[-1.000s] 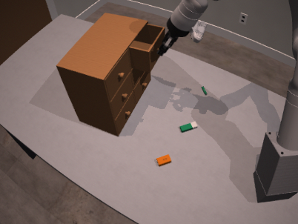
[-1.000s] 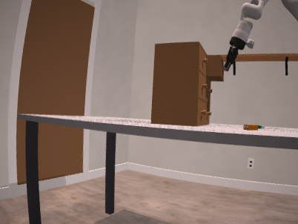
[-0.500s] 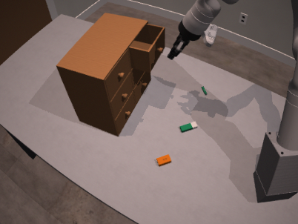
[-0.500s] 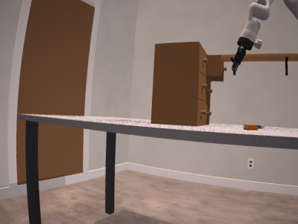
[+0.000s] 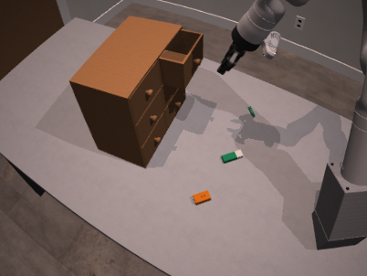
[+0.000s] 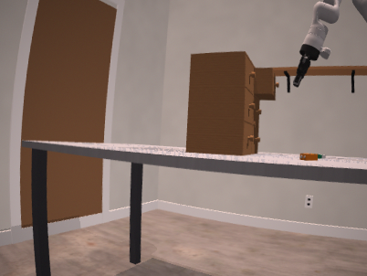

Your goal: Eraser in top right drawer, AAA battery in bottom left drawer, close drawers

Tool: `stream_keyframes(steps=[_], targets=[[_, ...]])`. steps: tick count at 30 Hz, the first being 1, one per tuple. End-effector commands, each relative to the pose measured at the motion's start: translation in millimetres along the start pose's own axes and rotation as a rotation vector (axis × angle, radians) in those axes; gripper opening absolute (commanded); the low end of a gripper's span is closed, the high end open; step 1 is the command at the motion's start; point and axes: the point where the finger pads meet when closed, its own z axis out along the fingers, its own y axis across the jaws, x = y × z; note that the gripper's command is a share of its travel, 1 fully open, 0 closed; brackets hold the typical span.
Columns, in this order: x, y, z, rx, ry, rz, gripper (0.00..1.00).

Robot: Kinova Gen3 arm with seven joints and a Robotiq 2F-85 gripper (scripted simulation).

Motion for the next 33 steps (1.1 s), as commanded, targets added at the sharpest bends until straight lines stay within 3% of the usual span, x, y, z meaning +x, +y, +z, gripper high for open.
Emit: stream_keyframes(steps=[1, 7, 33], targets=[[10.7, -0.8, -16.3, 0.005, -0.008, -0.01, 0.33], [23.4, -0.9, -29.3, 0.005, -0.007, -0.01, 0.33], [20.6, -1.1, -31.9, 0.006, -0.005, -0.007, 0.33]])
